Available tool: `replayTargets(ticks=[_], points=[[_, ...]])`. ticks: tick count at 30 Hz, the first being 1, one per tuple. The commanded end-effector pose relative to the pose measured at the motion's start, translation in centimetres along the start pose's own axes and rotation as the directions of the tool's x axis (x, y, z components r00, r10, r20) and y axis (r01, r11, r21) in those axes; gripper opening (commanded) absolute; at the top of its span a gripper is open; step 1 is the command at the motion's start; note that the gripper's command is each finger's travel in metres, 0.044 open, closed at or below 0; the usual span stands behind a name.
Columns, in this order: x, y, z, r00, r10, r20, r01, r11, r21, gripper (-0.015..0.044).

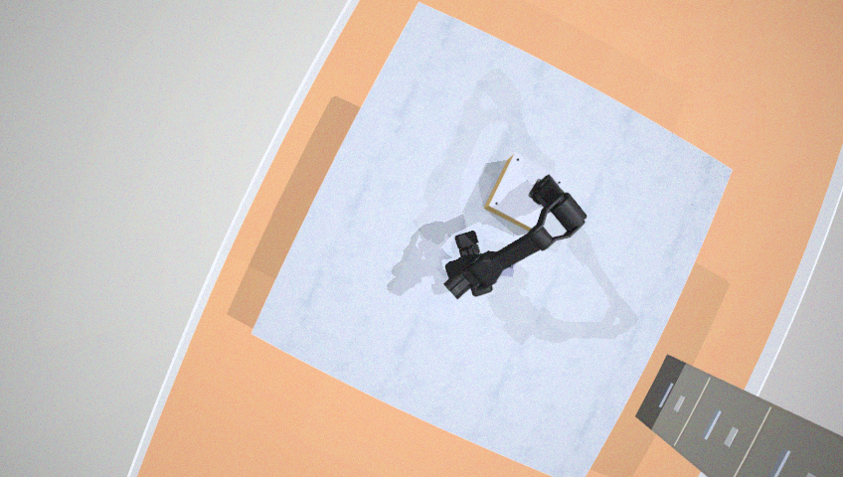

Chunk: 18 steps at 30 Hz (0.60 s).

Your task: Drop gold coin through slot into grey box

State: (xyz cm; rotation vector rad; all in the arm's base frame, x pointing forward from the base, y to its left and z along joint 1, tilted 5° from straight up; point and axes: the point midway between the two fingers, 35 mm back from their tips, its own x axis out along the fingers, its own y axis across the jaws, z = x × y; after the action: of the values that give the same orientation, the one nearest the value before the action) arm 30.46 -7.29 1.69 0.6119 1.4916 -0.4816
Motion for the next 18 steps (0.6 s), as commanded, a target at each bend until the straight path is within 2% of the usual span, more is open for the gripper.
replayTargets(ticks=[1, 18], points=[[0.7, 0.0, 0.0, 1.0, 0.005, 0.001, -0.005, 1.0, 0.006, 0.0161], [3.6, 0.0, 0.2, 1.0, 0.005, 0.001, -0.005, 1.0, 0.006, 0.0161]])
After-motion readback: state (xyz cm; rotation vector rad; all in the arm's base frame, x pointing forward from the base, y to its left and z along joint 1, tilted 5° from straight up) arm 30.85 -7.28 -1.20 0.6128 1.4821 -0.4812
